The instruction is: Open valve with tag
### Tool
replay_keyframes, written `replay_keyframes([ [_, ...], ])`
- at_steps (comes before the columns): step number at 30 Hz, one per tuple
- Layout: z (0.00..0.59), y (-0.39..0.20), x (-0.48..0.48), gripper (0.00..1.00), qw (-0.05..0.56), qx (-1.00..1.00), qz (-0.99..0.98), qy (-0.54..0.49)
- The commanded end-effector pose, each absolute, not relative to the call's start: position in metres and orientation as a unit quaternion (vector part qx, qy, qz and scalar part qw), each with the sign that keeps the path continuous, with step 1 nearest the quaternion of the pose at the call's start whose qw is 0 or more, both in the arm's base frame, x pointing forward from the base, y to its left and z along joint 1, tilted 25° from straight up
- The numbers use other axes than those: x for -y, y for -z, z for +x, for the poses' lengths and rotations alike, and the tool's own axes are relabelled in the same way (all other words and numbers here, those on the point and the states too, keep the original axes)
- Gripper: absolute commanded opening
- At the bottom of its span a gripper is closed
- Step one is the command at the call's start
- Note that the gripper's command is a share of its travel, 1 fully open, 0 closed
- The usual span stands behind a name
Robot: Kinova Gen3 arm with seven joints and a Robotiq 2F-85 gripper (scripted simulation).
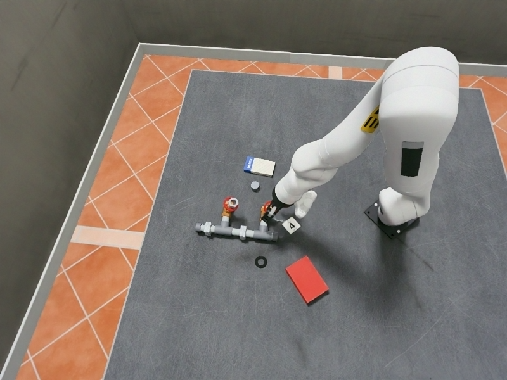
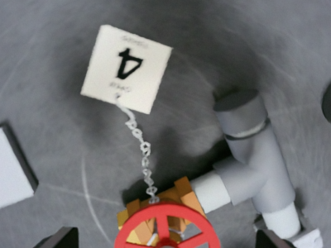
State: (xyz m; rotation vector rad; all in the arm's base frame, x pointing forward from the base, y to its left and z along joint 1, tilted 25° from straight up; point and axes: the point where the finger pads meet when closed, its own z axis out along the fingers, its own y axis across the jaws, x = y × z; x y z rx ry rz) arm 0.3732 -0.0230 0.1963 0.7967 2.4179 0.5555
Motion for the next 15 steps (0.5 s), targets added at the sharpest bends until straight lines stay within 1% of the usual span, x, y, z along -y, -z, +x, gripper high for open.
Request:
replay_keyframes([
  [1,0.3733,-0.1966,0.0232,1.0,0.242,-0.88,0.346,-0.217],
  [15,0.3733,-0.1966,0.0232,1.0,0.196,-0.798,0.507,-0.259],
])
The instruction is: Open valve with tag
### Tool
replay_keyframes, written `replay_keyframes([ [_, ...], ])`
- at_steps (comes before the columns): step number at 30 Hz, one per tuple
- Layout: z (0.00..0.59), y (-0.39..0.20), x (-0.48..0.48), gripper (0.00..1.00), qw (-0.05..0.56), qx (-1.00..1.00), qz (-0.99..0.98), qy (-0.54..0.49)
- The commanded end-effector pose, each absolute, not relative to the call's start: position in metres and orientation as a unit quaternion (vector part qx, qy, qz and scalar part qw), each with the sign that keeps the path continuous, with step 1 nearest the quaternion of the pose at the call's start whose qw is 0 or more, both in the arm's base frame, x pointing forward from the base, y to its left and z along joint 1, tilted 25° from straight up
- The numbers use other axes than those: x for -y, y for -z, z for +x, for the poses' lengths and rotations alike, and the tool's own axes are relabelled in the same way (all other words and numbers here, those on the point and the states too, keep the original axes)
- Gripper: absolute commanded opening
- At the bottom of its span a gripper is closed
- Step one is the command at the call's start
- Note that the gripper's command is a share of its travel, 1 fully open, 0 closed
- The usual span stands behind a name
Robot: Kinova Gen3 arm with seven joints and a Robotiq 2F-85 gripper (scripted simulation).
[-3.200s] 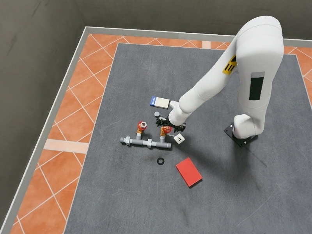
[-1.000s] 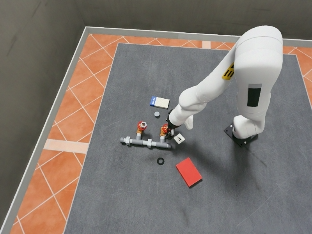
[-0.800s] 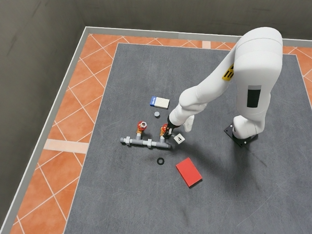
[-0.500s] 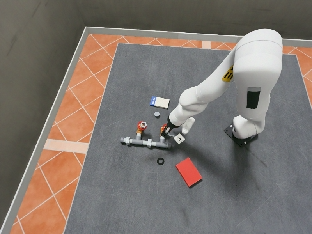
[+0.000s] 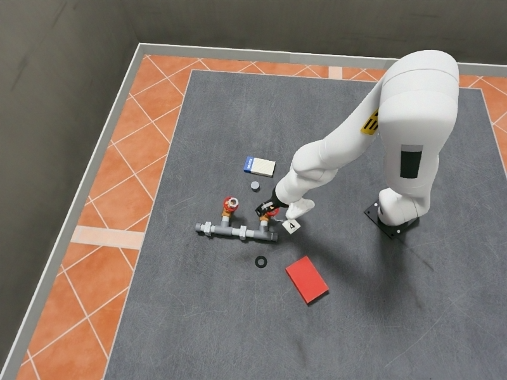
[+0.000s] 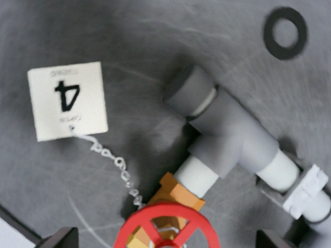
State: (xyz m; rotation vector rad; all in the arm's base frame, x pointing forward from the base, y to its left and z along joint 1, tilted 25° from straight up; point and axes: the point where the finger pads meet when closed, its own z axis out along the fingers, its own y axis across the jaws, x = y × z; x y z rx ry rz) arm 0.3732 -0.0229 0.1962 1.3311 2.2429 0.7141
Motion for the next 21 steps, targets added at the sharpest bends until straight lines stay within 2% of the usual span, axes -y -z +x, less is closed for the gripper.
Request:
replay_keyframes([
  [1,0.3733,-0.1966,0.0232,1.0,0.193,-0.791,0.518,-0.262],
  [21,0.3733,-0.1966,0.0232,1.0,0.143,-0.685,0.652,-0.292],
])
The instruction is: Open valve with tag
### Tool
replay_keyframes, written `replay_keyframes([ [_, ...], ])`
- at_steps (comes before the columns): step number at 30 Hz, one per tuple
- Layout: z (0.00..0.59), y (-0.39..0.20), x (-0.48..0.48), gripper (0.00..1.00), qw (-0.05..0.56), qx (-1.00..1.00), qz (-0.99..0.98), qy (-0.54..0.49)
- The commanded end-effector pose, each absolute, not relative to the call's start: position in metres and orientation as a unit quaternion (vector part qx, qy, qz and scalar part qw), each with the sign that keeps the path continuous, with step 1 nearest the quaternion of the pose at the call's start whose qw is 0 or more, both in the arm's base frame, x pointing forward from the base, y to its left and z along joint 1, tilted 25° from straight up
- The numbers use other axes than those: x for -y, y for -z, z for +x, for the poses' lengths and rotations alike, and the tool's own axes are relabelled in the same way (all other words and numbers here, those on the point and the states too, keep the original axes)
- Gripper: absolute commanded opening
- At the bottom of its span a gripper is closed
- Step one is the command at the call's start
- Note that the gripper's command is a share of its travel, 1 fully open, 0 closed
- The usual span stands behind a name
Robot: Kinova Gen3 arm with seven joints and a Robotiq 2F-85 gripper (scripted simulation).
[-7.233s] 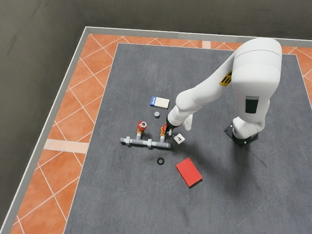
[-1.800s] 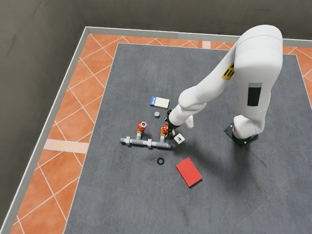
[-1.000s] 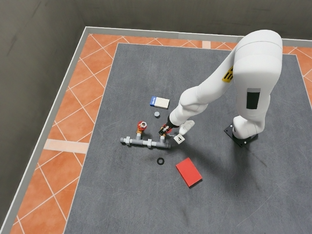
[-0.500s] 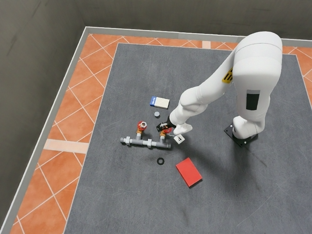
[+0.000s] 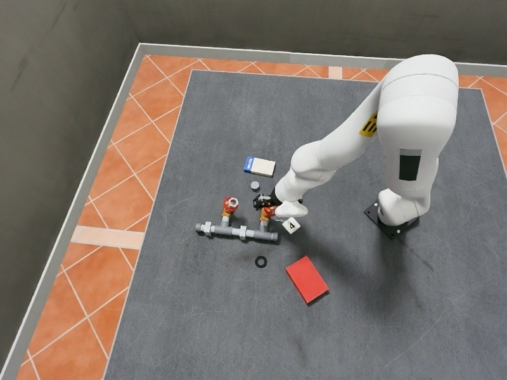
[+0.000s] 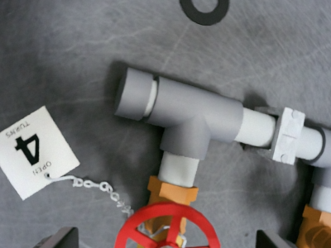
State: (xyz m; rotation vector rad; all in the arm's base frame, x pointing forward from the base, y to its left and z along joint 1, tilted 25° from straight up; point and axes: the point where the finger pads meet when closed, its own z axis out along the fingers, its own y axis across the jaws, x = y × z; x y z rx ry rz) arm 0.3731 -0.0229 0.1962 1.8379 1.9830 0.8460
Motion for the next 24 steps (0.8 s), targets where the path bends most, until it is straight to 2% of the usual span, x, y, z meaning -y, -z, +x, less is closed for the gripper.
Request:
replay_keyframes([
  [1,0.3733,-0.1966,0.0232,1.0,0.141,-0.682,0.656,-0.293],
  [24,0.3733,-0.1967,0.0232,1.0,0.127,-0.651,0.686,-0.299],
])
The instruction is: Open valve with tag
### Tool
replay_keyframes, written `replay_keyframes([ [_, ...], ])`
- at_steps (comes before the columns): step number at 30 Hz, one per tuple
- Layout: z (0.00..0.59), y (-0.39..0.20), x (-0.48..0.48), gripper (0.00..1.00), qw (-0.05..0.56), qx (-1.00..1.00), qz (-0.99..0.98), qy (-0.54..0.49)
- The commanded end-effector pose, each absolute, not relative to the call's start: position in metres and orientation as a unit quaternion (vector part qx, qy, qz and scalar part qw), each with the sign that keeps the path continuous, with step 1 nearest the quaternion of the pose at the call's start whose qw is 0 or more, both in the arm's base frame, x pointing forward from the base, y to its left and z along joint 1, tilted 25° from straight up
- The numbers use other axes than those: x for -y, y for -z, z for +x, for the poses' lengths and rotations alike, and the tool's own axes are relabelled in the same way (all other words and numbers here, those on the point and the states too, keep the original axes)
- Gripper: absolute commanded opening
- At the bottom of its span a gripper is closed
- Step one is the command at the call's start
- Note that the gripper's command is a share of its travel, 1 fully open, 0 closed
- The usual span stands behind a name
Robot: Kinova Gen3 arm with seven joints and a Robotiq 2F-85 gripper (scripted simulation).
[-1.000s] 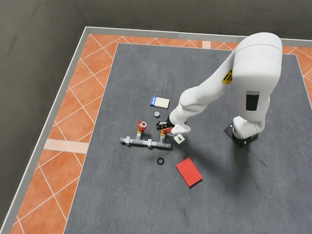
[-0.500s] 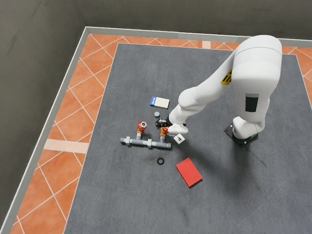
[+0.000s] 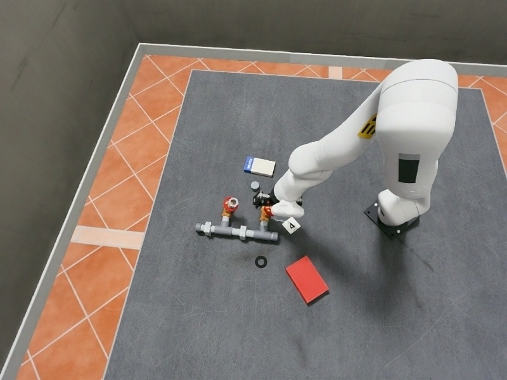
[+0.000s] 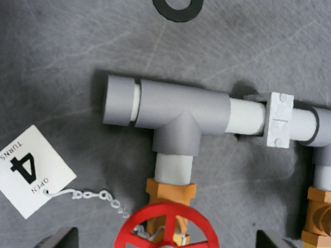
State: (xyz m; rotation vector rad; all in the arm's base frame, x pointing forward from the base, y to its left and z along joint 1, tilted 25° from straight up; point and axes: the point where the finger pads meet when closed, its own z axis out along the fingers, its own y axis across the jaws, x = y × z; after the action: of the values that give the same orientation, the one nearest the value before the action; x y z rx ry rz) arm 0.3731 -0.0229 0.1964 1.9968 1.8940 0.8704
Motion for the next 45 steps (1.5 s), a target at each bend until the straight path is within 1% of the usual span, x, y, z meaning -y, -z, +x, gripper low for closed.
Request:
replay_keyframes([
  [1,0.3733,-0.1967,0.0232,1.0,0.127,-0.65,0.686,-0.299],
  [3,0.3733,-0.1967,0.0232,1.0,0.127,-0.65,0.686,-0.299],
  [4,0.3733,-0.1967,0.0232,0.55,0.127,-0.65,0.686,-0.299],
  [45,0.3733,-0.1966,0.0232,0.55,0.134,-0.666,0.671,-0.296],
])
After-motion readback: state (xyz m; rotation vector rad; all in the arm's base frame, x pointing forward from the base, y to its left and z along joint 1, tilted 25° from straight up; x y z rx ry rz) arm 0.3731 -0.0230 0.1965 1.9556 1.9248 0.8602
